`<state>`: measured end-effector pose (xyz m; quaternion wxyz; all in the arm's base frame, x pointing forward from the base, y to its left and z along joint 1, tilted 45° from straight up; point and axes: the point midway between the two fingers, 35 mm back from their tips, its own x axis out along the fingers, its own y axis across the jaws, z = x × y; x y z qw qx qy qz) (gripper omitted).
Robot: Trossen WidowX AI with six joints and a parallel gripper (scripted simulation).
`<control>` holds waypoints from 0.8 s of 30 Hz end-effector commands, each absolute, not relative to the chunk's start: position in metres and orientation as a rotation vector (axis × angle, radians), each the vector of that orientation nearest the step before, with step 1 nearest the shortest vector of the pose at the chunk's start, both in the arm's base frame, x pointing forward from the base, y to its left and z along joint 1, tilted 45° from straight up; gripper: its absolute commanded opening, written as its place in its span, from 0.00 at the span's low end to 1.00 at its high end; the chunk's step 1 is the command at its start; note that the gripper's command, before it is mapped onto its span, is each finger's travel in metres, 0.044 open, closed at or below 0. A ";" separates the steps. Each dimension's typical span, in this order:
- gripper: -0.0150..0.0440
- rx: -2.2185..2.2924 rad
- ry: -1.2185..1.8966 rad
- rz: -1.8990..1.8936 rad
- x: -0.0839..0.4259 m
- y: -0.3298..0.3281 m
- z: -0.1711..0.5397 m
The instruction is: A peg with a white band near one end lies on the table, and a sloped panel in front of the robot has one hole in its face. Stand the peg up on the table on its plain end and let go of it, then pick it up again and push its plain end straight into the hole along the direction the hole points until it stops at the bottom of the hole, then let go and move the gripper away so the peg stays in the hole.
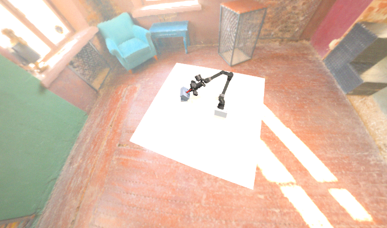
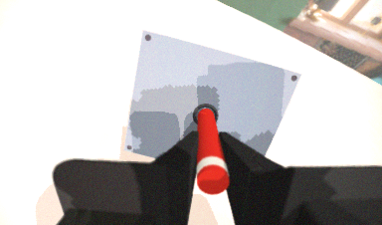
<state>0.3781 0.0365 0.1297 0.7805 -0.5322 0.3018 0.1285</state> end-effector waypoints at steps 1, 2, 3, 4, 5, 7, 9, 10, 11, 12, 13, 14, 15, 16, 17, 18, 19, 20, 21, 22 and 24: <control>0.25 -1.152 0.647 0.281 0.381 0.037 0.129; 0.25 -1.152 0.647 0.281 0.381 0.037 0.128; 0.25 -1.152 0.647 0.281 0.382 0.037 0.128; 0.25 -1.152 0.647 0.281 0.382 0.037 0.127; 0.25 -1.152 0.647 0.281 0.383 0.037 0.127; 0.25 -1.152 0.647 0.281 0.384 0.037 0.126; 0.25 -1.152 0.647 0.281 0.385 0.037 0.125; 0.25 -1.152 0.647 0.281 0.385 0.037 0.125; 0.25 -1.152 0.647 0.281 0.386 0.036 0.124; 0.25 -1.152 0.647 0.281 0.387 0.036 0.124; 0.25 -1.152 0.647 0.281 0.387 0.036 0.124; 0.25 -1.152 0.647 0.281 0.388 0.036 0.123; 0.25 -1.152 0.647 0.281 0.388 0.036 0.123; 0.25 -1.152 0.647 0.281 0.389 0.036 0.122; 0.25 -1.152 0.647 0.281 0.389 0.036 0.122; 0.25 -1.152 0.647 0.281 0.390 0.036 0.121; 0.25 -1.152 0.647 0.281 0.390 0.036 0.121; 0.25 -1.152 0.647 0.281 0.391 0.036 0.121; 0.25 -1.152 0.647 0.281 0.391 0.036 0.120; 0.25 -1.152 0.647 0.281 0.392 0.036 0.120; 0.25 -1.152 0.647 0.281 0.393 0.036 0.119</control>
